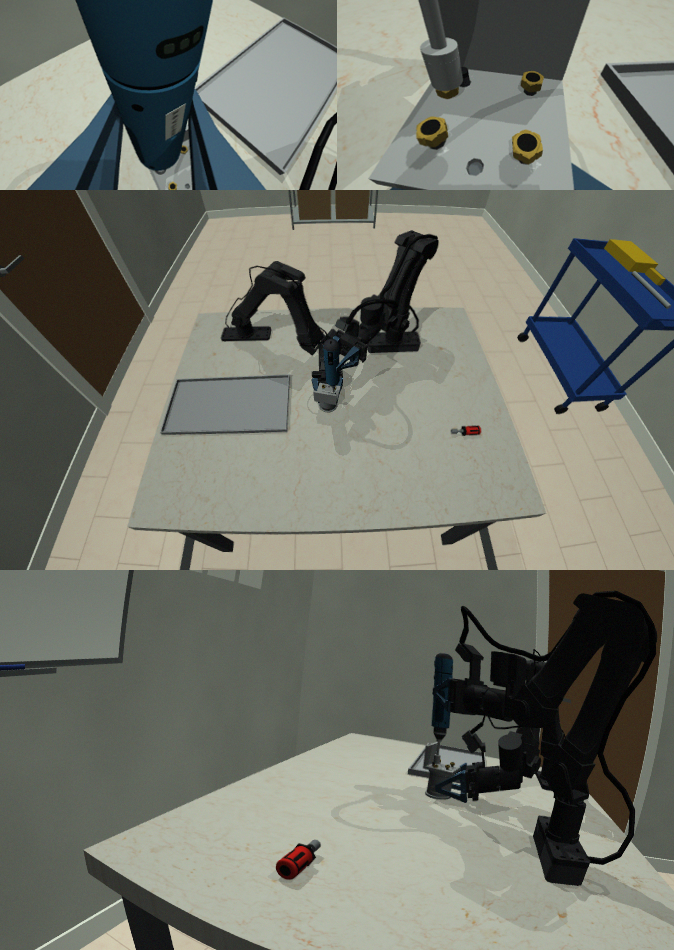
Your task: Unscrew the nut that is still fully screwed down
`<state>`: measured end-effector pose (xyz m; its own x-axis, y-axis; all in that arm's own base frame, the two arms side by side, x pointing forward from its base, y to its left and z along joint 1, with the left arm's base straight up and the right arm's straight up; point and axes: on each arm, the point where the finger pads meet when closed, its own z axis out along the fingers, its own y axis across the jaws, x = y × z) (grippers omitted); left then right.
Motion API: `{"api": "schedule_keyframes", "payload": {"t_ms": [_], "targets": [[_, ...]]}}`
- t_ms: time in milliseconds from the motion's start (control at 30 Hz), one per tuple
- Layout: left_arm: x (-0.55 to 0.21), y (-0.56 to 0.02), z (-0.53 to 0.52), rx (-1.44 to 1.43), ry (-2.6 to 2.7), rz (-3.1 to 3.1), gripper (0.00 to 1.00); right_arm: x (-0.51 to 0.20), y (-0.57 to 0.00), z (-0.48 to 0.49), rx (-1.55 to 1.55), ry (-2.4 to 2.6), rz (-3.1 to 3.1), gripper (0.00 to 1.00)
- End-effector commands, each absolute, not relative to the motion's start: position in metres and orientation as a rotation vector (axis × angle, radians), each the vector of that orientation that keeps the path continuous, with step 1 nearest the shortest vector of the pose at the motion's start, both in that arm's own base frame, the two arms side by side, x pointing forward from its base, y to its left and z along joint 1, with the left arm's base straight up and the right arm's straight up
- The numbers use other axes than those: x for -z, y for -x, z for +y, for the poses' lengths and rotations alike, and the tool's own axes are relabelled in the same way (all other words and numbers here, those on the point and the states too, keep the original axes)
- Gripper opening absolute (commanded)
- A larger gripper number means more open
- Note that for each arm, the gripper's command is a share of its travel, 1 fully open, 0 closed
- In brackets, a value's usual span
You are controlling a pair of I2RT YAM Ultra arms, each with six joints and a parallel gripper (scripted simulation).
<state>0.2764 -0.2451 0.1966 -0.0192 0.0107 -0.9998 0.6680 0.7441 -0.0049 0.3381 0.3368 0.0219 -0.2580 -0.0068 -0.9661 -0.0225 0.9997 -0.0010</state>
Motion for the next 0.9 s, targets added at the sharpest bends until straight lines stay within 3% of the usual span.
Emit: {"api": "schedule_keyframes", "payload": {"t_ms": [0, 867], "targets": [[-0.2549, -0.2806, -0.2475, 0.61, -0.512, 1.365, 0.42, -0.0366, -0.3448, 0.3433, -0.044, -0.019, 1.807, 0.59], [-0.2586, -0.2804, -0.2474, 0.609, -0.512, 1.367, 0.42, -0.0366, -0.3448, 0.3433, -0.044, -0.019, 1.807, 0.59]]}}
